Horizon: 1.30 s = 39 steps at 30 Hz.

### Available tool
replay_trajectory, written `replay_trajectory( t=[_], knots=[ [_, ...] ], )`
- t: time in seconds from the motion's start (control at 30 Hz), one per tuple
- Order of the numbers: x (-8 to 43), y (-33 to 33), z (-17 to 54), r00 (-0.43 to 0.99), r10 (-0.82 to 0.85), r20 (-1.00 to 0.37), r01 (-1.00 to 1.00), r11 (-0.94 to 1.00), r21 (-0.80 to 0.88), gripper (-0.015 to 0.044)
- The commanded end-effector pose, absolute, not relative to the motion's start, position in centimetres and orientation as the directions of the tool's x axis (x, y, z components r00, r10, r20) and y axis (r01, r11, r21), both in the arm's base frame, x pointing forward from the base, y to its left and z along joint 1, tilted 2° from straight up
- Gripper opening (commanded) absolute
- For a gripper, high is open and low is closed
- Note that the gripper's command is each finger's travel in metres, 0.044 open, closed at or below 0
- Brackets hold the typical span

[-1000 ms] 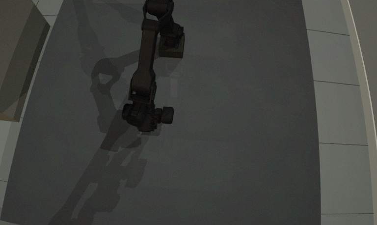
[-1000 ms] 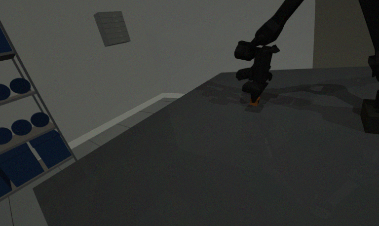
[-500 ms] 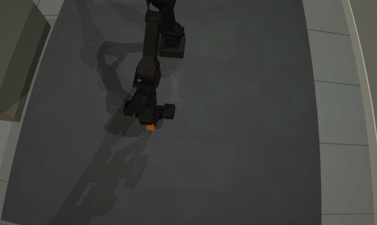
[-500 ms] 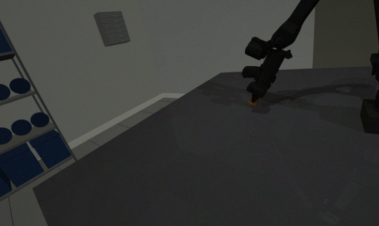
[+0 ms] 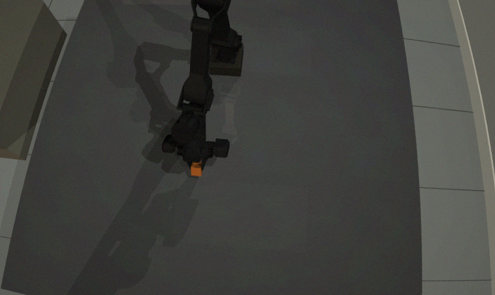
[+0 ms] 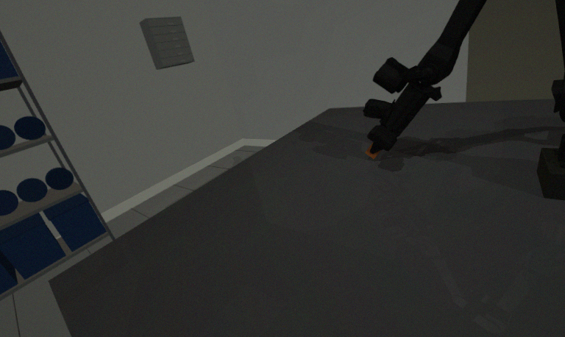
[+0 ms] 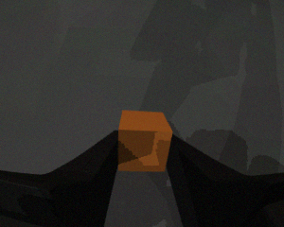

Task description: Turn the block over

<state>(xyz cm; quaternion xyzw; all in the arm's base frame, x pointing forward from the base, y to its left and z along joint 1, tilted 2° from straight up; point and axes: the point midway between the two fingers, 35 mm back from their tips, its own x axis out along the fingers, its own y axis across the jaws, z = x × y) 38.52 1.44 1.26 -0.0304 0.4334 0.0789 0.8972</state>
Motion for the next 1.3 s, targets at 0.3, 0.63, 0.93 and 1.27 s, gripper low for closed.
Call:
replay_trajectory(
  t=[0.3,0.63,0.93,1.27],
  knots=[
    [38.6,1.5,-0.7,0.734,0.139,-0.665,-0.165,0.986,0.023,0.0000],
    [37.9,1.5,-1.0,0.822,0.153,-0.549,-0.168,0.986,0.023,0.0000],
    [37.1,1.5,-0.6,0.866,0.161,-0.473,-0.171,0.985,0.022,0.0000],
    [37.1,1.5,-0.5,0.870,0.161,-0.465,-0.171,0.985,0.022,0.0000]
  ],
)
